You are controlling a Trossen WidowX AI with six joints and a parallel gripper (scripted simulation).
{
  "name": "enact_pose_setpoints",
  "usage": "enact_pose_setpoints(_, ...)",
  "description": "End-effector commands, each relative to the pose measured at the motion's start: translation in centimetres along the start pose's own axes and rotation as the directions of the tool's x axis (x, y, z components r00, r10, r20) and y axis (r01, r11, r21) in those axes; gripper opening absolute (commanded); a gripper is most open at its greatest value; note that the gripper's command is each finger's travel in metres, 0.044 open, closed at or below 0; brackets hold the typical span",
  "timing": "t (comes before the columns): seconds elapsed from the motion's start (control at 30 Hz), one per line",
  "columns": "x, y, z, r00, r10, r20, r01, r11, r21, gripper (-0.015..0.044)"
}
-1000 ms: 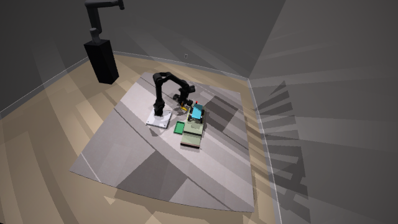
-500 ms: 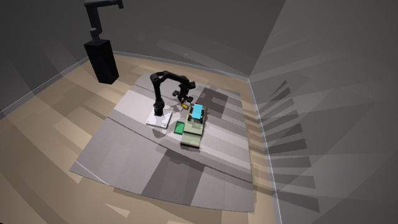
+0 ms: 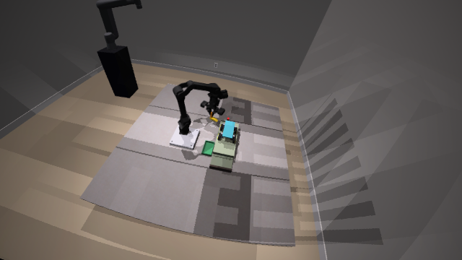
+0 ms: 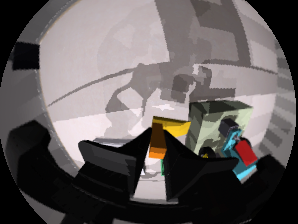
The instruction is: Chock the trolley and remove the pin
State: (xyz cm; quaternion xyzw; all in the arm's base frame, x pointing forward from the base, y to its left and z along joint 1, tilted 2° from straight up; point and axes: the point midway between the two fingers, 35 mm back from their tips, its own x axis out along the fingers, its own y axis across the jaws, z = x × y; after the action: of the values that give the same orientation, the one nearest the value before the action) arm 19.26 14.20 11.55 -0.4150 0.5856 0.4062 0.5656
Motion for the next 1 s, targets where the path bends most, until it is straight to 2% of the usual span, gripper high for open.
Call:
enact_pose_setpoints(0.0, -1.5, -0.1, 0.0, 1.000, -0.010, 0.009, 0.010, 1.000, 0.005, 0.0000)
enact_pose_setpoints(0.5, -5.9, -0.4, 0.2, 1.000, -0.010, 0.009, 0.010, 1.000, 0.005, 0.0000)
enact_pose_setpoints(0.77, -6.2, -0.4, 0.3, 1.000, -0.010, 0.009, 0.010, 1.000, 0.011, 0.0000)
enact_pose_setpoints(0.97, -6.2, -0.4, 0.3, 1.000, -0.010, 0.010, 0.008, 0.983, 0.183, 0.0000)
